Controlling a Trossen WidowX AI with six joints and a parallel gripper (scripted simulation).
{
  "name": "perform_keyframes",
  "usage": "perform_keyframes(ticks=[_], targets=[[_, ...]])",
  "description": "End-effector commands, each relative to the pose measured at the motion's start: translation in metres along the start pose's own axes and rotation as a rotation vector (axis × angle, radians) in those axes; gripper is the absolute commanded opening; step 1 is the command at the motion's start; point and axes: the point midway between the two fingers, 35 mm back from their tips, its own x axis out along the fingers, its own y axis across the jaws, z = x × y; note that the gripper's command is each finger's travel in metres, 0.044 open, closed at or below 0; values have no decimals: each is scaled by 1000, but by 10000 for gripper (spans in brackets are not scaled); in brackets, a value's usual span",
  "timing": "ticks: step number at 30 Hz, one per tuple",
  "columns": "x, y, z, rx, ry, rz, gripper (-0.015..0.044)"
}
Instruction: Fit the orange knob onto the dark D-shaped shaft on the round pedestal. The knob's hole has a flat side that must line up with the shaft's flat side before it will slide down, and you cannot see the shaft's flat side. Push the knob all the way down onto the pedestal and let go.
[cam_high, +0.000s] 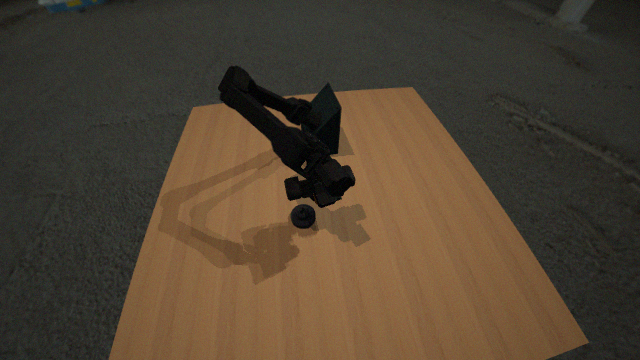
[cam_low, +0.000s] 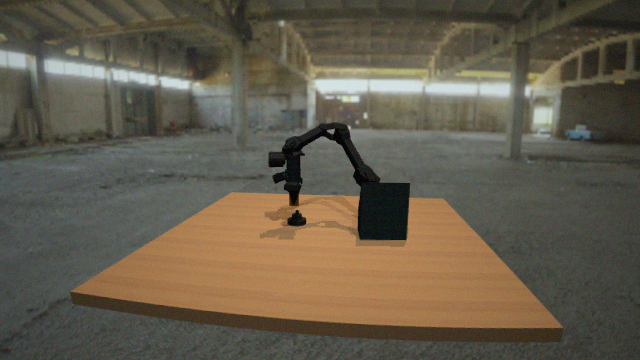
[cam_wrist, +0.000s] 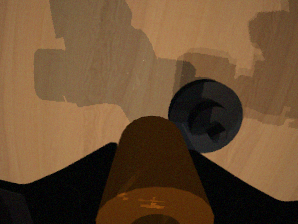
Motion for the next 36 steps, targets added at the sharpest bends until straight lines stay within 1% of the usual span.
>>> perform_keyframes(ticks=[1,18,22,30,36], targets=[[2,-10,-1,-5,-3,-7,0],[13,-60,-6,-3,-6,-37,0],[17,-61,-6,-3,-6,-37,0],[39,-61,-6,-3,-7,-38,0],[35,-62,-5,4,-7,-38,0]])
